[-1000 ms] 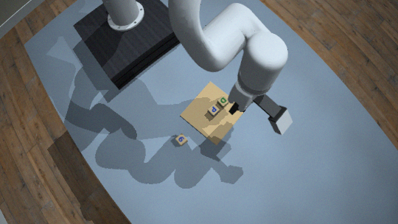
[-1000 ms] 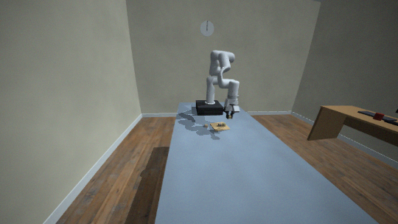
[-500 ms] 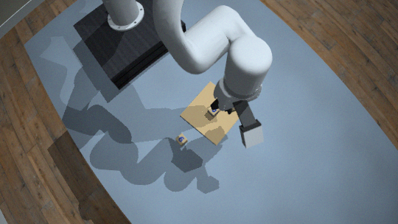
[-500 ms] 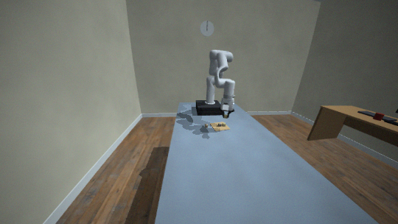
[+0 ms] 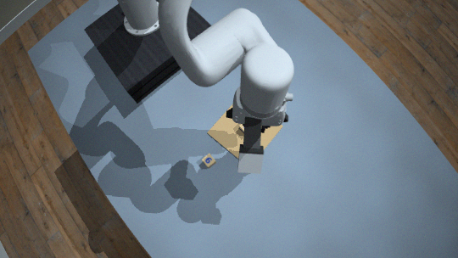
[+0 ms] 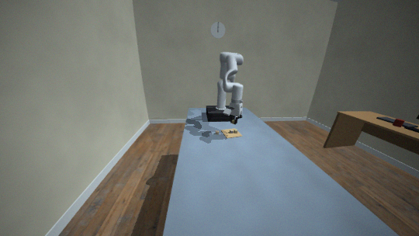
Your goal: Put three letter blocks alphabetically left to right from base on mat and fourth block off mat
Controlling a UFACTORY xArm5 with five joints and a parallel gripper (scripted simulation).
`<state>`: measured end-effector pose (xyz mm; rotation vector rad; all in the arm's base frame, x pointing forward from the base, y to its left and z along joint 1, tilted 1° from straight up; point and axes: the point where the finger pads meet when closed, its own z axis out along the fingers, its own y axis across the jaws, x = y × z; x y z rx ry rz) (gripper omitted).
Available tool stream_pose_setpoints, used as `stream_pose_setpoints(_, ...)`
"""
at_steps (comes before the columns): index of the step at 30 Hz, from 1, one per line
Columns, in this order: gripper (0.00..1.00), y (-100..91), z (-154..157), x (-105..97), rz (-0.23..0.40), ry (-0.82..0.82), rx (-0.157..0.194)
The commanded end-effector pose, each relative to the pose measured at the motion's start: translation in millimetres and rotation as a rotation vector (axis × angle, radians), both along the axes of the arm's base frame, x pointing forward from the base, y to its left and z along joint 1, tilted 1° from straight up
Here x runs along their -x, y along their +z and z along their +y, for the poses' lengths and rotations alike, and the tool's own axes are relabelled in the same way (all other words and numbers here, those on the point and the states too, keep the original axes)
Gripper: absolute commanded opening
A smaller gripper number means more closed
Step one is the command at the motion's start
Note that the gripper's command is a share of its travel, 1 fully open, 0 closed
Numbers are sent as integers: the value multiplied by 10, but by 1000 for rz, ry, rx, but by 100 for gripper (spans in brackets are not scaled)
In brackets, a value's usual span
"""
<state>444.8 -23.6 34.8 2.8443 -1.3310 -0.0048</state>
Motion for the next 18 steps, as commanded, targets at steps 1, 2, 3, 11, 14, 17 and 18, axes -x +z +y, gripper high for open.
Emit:
stream_pose_setpoints(1, 21, 12, -76, 40, -5, -139, 0)
stream_pose_setpoints(2, 21, 12, -93, 53, -5, -170, 0)
stream_pose_setpoints(3, 21, 12, -110, 66, -5, -201, 0)
stream_pose_setpoints(11, 21, 8, -228, 159, -5, -423, 1)
stream_pose_setpoints(14, 21, 6, -274, 198, -5, -513, 1)
stream_pose_setpoints(17, 21, 5, -321, 239, -5, -607, 1)
stream_pose_setpoints(18, 21, 4, -336, 252, -5, -635, 1)
